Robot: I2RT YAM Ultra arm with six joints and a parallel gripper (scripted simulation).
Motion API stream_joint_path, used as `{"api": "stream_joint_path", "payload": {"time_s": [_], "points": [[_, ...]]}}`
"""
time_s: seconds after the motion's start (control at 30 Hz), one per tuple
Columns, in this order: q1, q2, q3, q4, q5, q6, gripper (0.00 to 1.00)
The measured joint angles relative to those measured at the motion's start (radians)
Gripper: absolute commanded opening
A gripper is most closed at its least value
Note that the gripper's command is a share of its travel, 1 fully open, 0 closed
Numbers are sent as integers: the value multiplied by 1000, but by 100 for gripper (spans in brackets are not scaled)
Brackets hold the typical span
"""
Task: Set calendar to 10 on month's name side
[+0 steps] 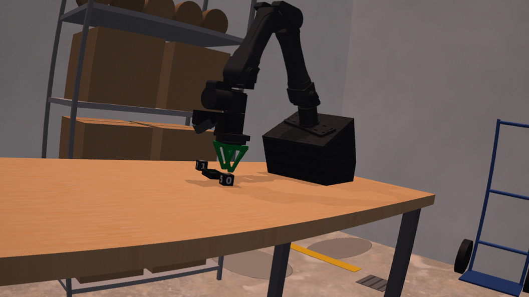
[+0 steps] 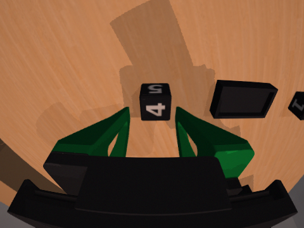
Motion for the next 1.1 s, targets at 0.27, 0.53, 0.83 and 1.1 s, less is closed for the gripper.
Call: {"api": "stream_joint_path", "payload": {"time_s": [0.27, 0.53, 0.83, 1.1], "points": [[0, 0, 0, 0, 0, 0, 45], [0, 0, -3, 1, 0, 0, 45], [0, 0, -12, 1, 0, 0, 45], [0, 0, -12, 1, 0, 0, 45]]}}
